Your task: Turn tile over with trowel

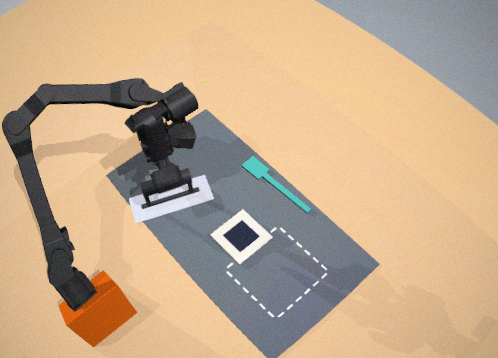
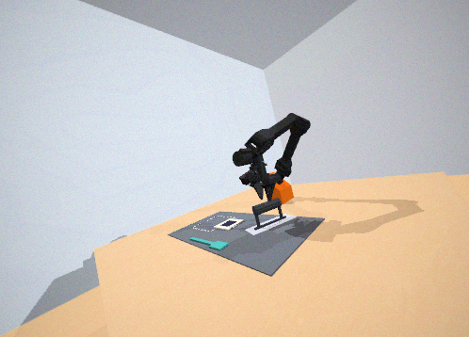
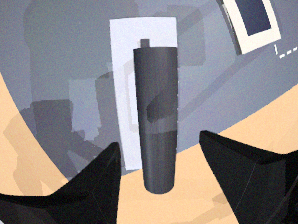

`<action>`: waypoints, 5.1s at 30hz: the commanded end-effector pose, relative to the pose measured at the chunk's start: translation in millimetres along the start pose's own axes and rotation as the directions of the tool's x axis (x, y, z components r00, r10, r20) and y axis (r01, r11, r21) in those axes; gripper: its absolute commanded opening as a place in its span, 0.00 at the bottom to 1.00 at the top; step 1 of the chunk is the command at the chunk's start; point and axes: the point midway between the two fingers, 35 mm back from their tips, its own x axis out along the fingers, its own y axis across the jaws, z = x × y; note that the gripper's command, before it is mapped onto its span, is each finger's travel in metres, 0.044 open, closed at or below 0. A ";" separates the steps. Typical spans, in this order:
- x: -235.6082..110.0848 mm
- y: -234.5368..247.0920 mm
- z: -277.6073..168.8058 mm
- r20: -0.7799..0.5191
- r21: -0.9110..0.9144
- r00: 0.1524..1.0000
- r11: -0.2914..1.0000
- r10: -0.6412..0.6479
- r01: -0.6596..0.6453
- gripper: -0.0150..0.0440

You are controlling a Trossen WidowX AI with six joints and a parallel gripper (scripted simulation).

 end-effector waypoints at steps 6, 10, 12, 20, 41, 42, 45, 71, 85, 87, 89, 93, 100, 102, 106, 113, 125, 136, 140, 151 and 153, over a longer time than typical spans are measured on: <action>15.8 -0.5 -0.3 -0.007 0.019 1.000 1.000 0.004 -0.004 0.71; 22.2 -0.5 -0.5 -0.008 0.023 1.000 1.000 0.005 -0.005 0.71; 25.3 -0.6 -0.6 -0.008 0.025 1.000 1.000 0.005 -0.005 0.71; 32.4 -0.6 -1.1 -0.008 0.030 1.000 1.000 0.006 -0.006 0.62; 32.4 -0.6 -1.1 -0.008 0.030 1.000 1.000 0.006 -0.006 0.47; 32.4 -0.6 -1.1 -0.008 0.030 1.000 1.000 0.006 -0.006 0.47; 32.4 -0.6 -1.1 -0.008 0.030 1.000 1.000 0.006 -0.006 0.47; 32.4 -0.6 -1.1 -0.008 -0.644 1.000 0.765 0.006 -0.010 0.47; 32.4 -0.6 -1.1 -0.008 -0.899 1.000 0.438 0.006 -0.010 0.47; 32.4 -0.6 -1.1 -0.008 -0.921 1.000 0.388 0.006 -0.010 0.47; 32.4 -0.6 -1.1 -0.008 -0.929 1.000 0.370 0.006 -0.010 0.47; 32.4 -0.6 -1.1 -0.008 -0.929 1.000 0.370 0.006 -0.010 0.47; 32.4 -0.6 -1.1 -0.008 -0.929 1.000 0.370 0.006 -0.010 0.71; 32.4 -0.6 -1.1 -0.008 -0.929 1.000 0.370 0.006 -0.010 0.71; 32.4 -0.6 -1.1 -0.008 -0.929 1.000 0.370 0.006 -0.010 0.71; 32.4 -0.6 -1.1 -0.008 -0.929 1.000 0.370 0.006 -0.010 0.71; -12.5 -1.2 -0.5 -0.008 -0.929 1.000 0.370 0.004 -0.009 0.71; -3.4 -0.9 -0.6 -0.009 -0.927 1.000 0.374 0.003 -0.010 0.71; 3.0 -0.6 -0.5 -0.010 -0.926 1.000 0.377 0.003 -0.010 0.71; 20.6 0.1 -0.5 -0.008 -0.922 1.000 0.388 0.004 -0.010 0.71; 23.8 0.2 -0.6 -0.008 -0.921 1.000 0.390 0.005 -0.010 0.71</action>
